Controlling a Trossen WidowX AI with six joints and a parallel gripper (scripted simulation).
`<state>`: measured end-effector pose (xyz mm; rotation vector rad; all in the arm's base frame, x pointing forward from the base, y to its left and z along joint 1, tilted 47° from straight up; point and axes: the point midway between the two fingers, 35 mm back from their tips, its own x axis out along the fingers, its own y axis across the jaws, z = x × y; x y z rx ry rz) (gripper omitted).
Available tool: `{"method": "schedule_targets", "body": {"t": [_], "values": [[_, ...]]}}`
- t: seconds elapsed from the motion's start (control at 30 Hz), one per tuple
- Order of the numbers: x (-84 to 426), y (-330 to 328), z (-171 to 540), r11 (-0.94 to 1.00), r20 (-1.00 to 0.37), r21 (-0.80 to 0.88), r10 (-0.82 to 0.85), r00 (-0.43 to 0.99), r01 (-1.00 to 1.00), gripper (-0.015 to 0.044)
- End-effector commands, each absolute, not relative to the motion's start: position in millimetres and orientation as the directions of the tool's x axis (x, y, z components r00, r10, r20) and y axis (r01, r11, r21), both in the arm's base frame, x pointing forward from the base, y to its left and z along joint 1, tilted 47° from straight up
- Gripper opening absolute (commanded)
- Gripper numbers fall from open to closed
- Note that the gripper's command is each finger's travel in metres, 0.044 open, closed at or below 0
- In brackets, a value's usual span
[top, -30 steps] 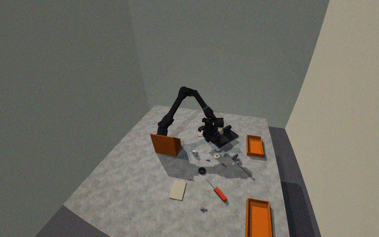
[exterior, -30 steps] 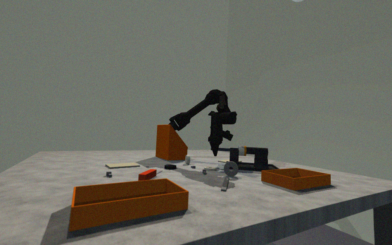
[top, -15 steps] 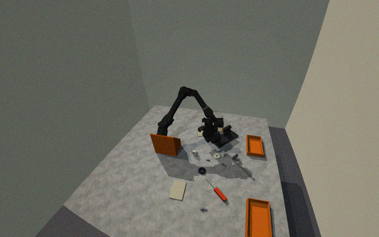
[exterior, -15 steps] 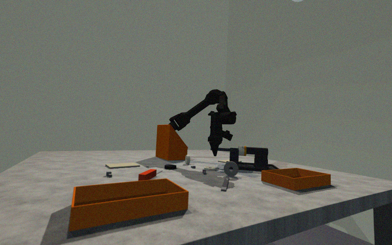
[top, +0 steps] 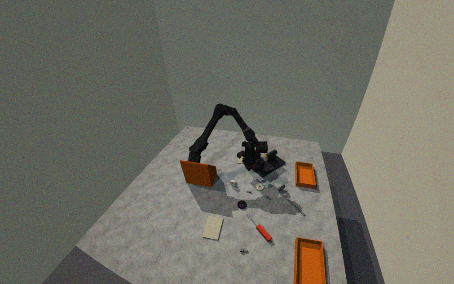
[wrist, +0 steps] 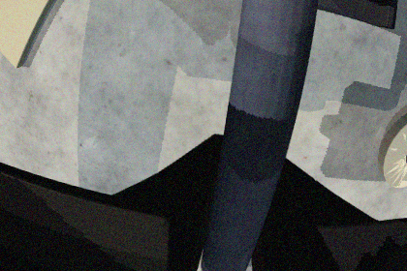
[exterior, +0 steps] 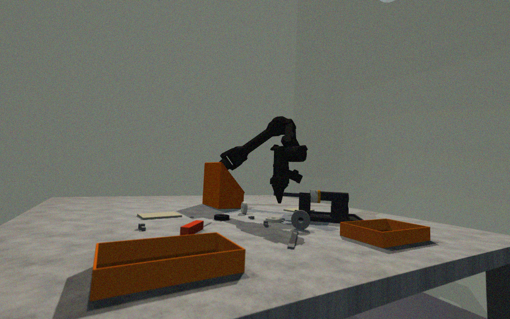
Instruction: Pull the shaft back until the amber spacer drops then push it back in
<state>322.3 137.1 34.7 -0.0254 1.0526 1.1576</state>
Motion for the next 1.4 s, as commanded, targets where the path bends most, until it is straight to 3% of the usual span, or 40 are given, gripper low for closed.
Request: {"method": "schedule_targets", "body": {"t": [0.0,1.37], "values": [[321.5,136.6,34.4,0.453,-0.685,0.475,0.728,0.005,-0.754,0.0],[319.1,134.8,32.4,0.453,-0.685,0.475,0.728,0.005,-0.754,0.0]]}}
